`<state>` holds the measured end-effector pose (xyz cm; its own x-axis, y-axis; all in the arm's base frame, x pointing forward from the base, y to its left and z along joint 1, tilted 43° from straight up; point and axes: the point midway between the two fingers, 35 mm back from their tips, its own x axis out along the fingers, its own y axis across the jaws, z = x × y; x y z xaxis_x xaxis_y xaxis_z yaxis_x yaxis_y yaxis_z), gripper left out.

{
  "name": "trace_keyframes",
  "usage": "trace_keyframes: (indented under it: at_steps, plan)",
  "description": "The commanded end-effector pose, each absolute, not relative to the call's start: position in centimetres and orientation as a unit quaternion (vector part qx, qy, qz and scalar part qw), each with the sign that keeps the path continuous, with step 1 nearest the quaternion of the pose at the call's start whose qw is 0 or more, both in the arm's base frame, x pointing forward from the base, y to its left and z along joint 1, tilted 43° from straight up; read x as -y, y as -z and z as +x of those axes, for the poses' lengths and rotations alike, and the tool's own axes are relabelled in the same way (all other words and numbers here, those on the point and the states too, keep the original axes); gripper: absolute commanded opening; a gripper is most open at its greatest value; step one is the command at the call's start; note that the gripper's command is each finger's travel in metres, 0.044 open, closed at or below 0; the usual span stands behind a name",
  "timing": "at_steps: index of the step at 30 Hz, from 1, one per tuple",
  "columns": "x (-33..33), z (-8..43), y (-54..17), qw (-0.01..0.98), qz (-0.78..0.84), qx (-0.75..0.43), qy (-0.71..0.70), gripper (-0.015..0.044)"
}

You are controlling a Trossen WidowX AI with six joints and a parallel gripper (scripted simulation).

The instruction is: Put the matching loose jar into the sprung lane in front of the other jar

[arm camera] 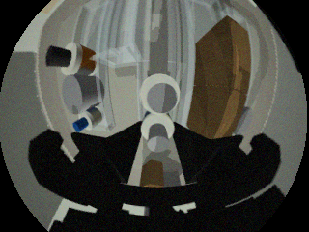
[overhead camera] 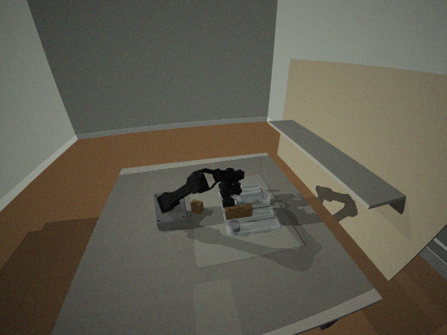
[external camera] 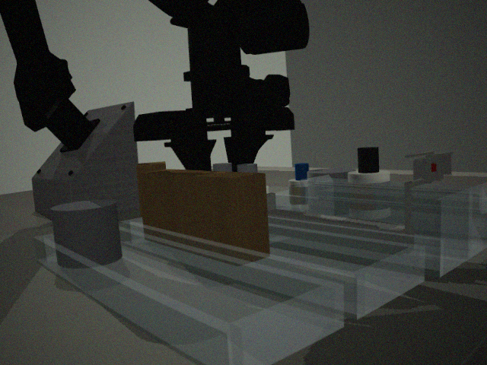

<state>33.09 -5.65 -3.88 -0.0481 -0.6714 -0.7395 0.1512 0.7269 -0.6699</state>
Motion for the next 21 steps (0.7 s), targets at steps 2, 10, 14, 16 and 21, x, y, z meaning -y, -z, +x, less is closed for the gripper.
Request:
trace_keyframes:
  at_steps: [2, 10, 14, 16, 21]
  plan:
    - [5.62, 32.99, 3.89, 0.661, -0.199, -0.651, 0.315, 0.0000]
    - [5.62, 32.99, 3.89, 0.661, -0.199, -0.651, 0.315, 0.0000]
    - [5.64, 33.04, 3.91, 0.661, -0.199, -0.651, 0.315, 0.0079]
    - [5.64, 33.04, 3.91, 0.661, -0.199, -0.651, 0.315, 0.0131]
    - [5.64, 33.04, 3.91, 0.661, -0.199, -0.651, 0.315, 0.0263]
